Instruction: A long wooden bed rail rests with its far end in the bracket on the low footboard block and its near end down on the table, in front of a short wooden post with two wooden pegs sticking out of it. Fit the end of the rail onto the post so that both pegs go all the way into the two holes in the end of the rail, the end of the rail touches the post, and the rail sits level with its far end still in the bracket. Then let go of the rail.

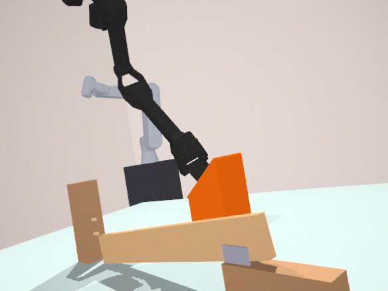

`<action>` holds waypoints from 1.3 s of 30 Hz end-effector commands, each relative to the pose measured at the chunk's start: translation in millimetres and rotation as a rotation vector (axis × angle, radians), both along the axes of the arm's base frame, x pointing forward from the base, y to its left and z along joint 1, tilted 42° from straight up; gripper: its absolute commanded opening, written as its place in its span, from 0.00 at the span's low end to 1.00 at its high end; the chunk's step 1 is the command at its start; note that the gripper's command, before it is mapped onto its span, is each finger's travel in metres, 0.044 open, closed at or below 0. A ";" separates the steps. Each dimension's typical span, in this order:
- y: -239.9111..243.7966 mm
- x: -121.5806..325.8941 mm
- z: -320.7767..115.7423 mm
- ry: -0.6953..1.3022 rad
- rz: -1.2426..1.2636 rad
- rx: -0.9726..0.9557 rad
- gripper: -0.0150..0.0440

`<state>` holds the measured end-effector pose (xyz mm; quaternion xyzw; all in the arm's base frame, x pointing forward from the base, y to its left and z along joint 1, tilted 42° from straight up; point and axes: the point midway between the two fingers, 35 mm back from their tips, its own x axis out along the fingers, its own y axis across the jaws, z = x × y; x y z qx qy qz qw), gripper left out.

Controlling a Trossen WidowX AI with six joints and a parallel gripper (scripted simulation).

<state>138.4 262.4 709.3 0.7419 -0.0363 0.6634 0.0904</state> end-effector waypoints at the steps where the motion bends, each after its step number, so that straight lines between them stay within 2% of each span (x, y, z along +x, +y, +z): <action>1: 1.4 1.4 -1.0 0.002 -0.007 -0.006 0.98; 2: 5.5 5.6 -4.2 0.009 -0.027 -0.023 1.00; 11: 65.3 79.1 -53.8 0.142 -0.378 -0.334 1.00; 22: 119.3 203.9 -174.9 0.264 -0.942 -0.958 1.00; 30: 116.2 277.0 -283.6 0.222 -1.265 -1.489 1.00; 39: 72.2 328.9 -412.1 0.056 -1.444 -2.132 1.00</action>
